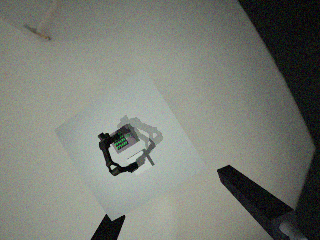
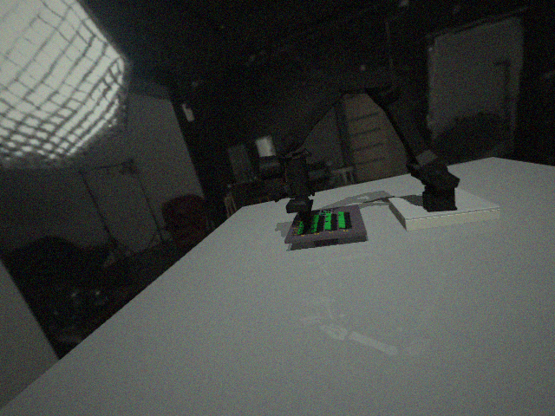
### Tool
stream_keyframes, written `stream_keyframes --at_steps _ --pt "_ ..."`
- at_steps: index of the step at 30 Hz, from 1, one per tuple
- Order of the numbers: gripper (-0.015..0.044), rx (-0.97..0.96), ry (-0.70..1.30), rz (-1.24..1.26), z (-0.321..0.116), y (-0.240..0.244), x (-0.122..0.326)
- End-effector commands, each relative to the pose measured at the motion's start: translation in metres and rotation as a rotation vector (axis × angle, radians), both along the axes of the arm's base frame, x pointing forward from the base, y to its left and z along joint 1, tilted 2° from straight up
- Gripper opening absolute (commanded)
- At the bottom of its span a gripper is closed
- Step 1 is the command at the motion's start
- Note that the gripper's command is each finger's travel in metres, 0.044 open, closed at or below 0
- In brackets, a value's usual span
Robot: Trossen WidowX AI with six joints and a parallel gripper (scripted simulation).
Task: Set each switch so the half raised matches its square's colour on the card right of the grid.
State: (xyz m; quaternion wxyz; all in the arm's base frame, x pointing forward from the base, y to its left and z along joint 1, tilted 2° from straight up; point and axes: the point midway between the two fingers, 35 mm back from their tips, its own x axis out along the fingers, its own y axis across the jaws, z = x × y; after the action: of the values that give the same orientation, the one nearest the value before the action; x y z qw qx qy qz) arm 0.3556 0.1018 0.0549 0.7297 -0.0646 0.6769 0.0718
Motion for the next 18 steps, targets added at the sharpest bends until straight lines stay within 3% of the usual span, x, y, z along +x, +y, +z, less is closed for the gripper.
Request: stream_keyframes --at_steps 1,18 --pt "0.0000 -0.003 0.008 -0.006 -0.0035 -0.0005 -0.0014" --pt "0.0000 -0.003 0.008 -0.006 -0.0058 -0.0005 -0.0013"
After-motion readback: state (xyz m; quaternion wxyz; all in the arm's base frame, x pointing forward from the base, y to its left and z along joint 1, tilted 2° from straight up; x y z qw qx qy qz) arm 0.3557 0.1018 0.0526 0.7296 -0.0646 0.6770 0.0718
